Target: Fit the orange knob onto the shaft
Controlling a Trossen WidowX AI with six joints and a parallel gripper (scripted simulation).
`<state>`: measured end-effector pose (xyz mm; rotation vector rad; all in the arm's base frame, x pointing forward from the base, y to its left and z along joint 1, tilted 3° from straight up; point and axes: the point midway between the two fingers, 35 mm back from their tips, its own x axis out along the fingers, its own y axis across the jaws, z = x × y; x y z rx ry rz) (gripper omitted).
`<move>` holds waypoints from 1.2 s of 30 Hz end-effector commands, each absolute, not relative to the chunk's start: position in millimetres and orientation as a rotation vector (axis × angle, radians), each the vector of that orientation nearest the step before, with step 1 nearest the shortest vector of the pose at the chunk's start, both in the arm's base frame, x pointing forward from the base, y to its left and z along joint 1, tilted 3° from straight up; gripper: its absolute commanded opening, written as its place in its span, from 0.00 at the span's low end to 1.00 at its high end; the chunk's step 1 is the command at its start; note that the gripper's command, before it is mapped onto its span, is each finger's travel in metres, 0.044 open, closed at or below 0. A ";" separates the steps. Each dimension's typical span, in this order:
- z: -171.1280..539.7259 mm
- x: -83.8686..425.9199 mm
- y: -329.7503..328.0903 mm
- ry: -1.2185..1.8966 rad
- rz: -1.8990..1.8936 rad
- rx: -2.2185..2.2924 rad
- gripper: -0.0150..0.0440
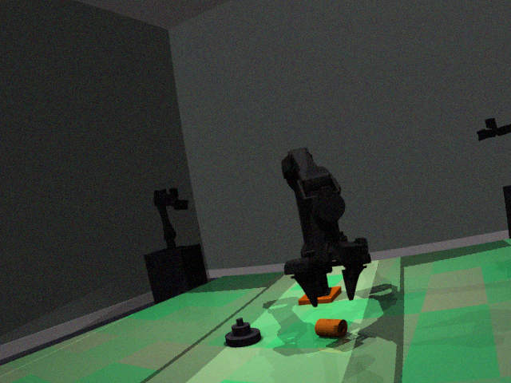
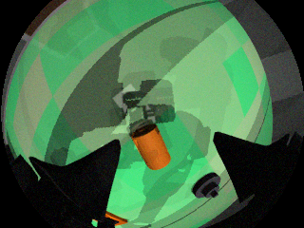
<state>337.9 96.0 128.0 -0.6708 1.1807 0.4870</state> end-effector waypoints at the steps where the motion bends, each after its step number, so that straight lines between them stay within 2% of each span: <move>1: 122.4 322.9 90.7 1.319 0.822 -0.888 1.00; 36: 70.9 327.8 91.1 1.320 0.822 -0.889 1.00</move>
